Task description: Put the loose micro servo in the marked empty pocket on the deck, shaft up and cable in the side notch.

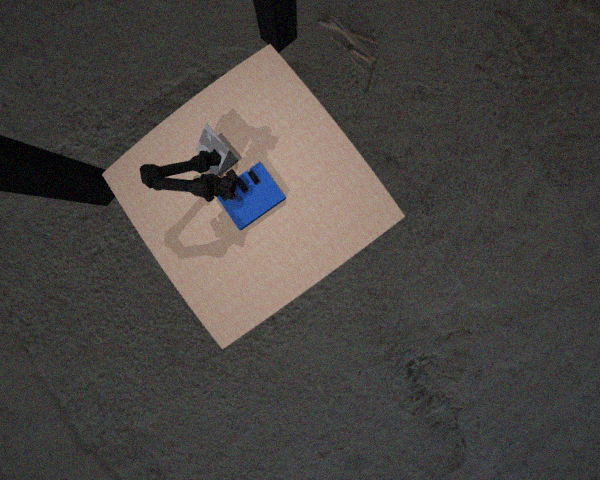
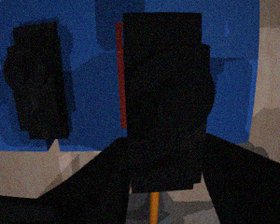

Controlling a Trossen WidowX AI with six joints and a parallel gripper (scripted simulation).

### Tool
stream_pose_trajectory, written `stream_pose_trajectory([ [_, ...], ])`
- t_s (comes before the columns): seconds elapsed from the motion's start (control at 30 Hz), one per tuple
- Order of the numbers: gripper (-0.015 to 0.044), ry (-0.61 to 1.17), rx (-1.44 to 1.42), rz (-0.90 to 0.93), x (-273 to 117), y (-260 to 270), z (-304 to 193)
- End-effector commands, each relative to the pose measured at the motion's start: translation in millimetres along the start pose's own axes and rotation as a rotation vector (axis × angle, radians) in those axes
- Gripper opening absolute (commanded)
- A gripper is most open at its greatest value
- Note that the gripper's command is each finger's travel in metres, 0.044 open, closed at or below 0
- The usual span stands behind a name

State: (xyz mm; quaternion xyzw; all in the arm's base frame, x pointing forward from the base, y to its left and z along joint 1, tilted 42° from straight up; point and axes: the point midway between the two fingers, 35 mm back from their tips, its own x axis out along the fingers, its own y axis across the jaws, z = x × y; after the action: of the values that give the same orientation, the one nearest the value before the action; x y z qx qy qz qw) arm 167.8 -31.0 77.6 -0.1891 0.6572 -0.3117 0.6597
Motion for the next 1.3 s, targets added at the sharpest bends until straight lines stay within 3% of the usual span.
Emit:
stream_pose_trajectory([
  [0.0,0.0,-0.006,-0.003,-0.003,5.1,-0.5,0.9],
  [1.27,0.0,-0.006,-0.003,-0.004,24.0,-1.6,2.6],
])
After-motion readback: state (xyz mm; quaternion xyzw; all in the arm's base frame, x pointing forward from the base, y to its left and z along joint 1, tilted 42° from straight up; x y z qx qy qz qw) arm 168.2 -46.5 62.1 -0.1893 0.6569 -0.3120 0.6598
